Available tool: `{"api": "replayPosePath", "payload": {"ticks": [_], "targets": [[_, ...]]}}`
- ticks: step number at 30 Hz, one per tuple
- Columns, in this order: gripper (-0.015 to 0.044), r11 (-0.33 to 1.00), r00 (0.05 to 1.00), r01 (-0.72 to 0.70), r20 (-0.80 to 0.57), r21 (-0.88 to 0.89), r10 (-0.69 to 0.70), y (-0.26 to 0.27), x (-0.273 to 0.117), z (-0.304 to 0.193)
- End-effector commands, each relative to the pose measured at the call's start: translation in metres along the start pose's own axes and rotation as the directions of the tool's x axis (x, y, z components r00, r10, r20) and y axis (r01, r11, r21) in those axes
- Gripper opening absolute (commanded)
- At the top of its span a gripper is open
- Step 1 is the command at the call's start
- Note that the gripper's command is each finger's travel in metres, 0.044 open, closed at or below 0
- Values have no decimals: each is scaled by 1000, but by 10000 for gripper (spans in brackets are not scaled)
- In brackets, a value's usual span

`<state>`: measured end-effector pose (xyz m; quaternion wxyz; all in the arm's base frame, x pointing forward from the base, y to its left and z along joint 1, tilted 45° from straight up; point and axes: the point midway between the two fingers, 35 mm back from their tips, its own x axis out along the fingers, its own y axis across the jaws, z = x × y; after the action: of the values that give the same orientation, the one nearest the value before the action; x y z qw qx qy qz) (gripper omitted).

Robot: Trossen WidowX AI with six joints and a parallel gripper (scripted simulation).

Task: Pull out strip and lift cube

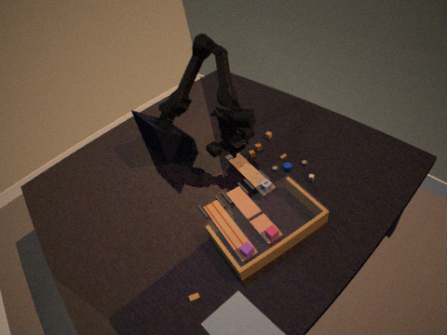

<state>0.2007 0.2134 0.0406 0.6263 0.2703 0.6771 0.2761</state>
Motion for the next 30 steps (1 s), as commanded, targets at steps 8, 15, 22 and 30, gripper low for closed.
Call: {"api": "replayPosePath", "payload": {"ticks": [8,15,22,30], "targets": [[0,1000,999,8,-39,7,-8,-2,7,-11],[0,1000,999,8,-39,7,-8,-2,7,-11],[0,1000,999,8,-39,7,-8,-2,7,-11],[0,1000,999,10,-37,6,-10,0,-41,2]]}}
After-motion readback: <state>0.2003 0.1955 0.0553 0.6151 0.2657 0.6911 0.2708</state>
